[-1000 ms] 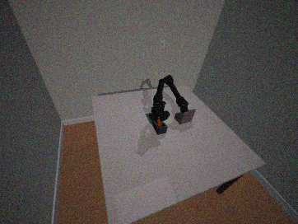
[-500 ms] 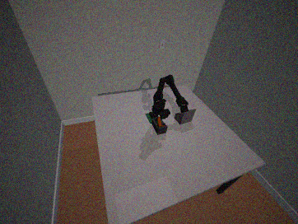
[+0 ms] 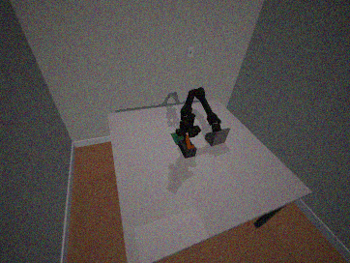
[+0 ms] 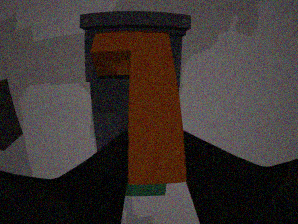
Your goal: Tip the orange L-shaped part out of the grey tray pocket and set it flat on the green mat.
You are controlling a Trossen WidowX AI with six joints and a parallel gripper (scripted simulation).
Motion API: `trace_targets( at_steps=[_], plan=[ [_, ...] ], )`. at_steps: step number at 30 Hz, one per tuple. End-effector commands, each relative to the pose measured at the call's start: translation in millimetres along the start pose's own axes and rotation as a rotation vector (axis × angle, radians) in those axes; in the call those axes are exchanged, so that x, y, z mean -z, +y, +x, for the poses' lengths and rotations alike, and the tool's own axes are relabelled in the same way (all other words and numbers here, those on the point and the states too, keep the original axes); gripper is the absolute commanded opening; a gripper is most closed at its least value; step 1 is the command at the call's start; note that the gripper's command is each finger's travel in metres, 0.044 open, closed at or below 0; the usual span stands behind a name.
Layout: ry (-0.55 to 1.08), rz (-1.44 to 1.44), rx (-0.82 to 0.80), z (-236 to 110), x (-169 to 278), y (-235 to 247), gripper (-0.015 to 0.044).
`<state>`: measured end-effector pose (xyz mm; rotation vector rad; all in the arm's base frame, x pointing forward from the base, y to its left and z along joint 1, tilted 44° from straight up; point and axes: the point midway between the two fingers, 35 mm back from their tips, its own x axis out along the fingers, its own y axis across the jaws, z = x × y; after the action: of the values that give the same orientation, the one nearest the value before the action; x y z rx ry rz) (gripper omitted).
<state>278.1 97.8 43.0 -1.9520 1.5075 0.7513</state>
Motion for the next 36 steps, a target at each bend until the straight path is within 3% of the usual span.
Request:
trace_targets(
  at_steps=[1, 21, 36],
  plan=[
    [-0.008, 0.007, 0.005, -9.3, -0.4, -1.8, 0.0],
    [-0.008, 0.007, 0.005, -27.0, 2.0, -1.4, 0.0],
    [-0.006, 0.006, 0.005, -22.4, 62.9, 2.6, 0.0]
  ],
)
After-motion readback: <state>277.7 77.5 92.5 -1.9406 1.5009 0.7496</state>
